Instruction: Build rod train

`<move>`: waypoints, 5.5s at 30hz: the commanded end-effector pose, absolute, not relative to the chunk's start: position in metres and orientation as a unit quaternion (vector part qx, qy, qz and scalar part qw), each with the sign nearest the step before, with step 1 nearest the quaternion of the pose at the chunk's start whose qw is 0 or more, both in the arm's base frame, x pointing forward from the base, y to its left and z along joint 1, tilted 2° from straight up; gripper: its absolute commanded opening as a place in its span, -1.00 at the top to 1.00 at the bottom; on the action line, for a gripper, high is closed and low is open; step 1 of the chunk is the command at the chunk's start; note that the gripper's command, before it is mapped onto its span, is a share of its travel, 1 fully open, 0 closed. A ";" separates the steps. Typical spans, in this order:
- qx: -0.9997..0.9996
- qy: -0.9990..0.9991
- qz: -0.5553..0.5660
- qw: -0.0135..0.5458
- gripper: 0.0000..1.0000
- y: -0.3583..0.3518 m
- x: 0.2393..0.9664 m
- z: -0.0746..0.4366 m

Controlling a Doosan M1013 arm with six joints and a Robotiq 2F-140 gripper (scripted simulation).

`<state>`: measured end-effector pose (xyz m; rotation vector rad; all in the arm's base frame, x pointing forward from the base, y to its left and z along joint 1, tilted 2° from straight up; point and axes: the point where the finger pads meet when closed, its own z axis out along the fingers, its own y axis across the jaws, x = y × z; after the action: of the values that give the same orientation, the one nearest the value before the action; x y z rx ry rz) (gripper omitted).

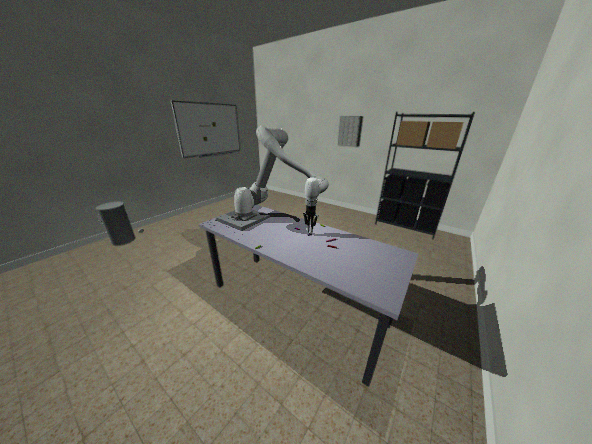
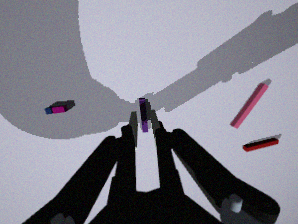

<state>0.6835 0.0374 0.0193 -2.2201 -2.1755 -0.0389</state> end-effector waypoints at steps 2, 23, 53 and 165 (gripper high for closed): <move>-0.714 -0.700 -0.013 0.017 0.54 0.037 0.683 0.019; -0.714 -0.700 -0.013 0.017 0.54 0.037 0.683 0.019; -0.714 -0.700 -0.013 0.017 0.54 0.038 0.683 0.003; -0.735 -0.678 -0.012 0.017 0.75 0.035 0.680 0.103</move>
<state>0.6823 0.0345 0.1025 -2.2473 -2.1467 -0.0385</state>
